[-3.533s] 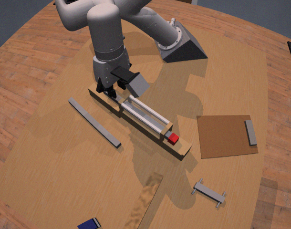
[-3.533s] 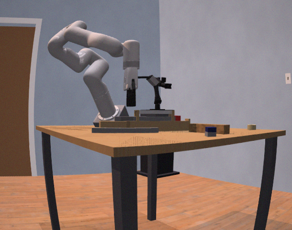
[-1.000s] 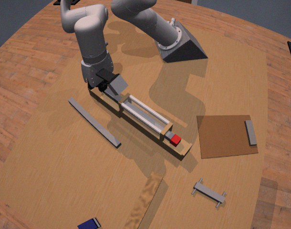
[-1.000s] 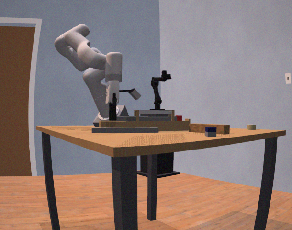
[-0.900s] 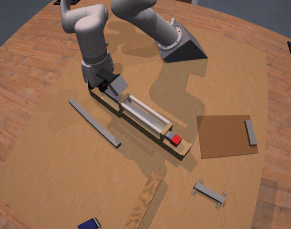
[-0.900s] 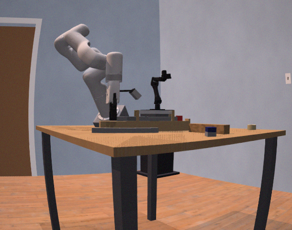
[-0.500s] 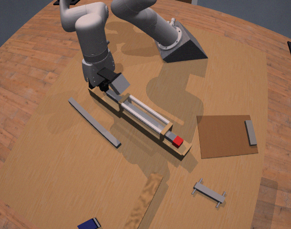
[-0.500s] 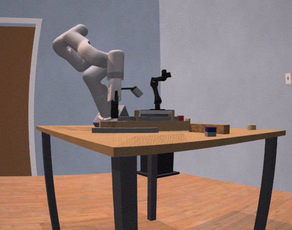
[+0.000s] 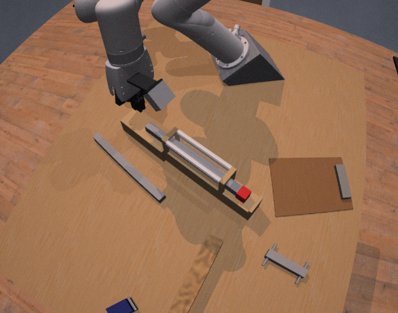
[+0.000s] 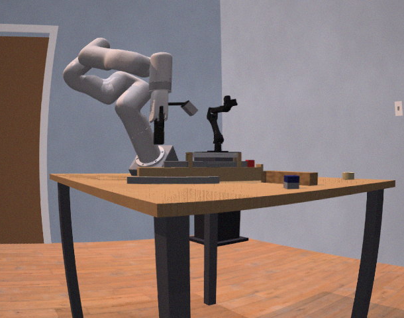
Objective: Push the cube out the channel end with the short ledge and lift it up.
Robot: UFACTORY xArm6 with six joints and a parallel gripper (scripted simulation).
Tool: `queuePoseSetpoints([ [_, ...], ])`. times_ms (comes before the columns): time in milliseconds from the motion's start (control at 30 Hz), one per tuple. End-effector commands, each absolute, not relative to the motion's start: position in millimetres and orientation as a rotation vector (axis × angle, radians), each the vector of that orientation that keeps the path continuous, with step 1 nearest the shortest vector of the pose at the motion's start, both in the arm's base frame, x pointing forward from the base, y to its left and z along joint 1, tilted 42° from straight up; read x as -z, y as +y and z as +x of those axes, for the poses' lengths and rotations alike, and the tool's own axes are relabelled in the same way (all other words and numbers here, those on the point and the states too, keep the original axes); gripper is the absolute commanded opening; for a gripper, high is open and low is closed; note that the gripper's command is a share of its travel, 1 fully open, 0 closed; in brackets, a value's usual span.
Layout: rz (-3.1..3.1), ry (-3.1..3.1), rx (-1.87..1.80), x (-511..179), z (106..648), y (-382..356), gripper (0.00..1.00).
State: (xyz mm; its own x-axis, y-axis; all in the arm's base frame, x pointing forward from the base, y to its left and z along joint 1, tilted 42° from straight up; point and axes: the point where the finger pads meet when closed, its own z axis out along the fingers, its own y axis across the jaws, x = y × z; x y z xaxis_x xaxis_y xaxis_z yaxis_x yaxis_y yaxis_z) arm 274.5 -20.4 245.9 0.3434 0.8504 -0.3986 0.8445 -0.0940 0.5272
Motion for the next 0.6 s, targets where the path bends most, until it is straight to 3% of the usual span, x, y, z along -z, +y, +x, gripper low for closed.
queuePoseSetpoints([
  [0, 1.913, 1.478, -0.009, -247.3, 273.5, -19.7, 0.0],
  [367, 1.914, 1.479, -0.009, -249.0, 279.7, -11.5, 0.0],
  [567, 1.92, 1.486, -0.01, -247.5, 318.9, 47.2, 0.0],
])
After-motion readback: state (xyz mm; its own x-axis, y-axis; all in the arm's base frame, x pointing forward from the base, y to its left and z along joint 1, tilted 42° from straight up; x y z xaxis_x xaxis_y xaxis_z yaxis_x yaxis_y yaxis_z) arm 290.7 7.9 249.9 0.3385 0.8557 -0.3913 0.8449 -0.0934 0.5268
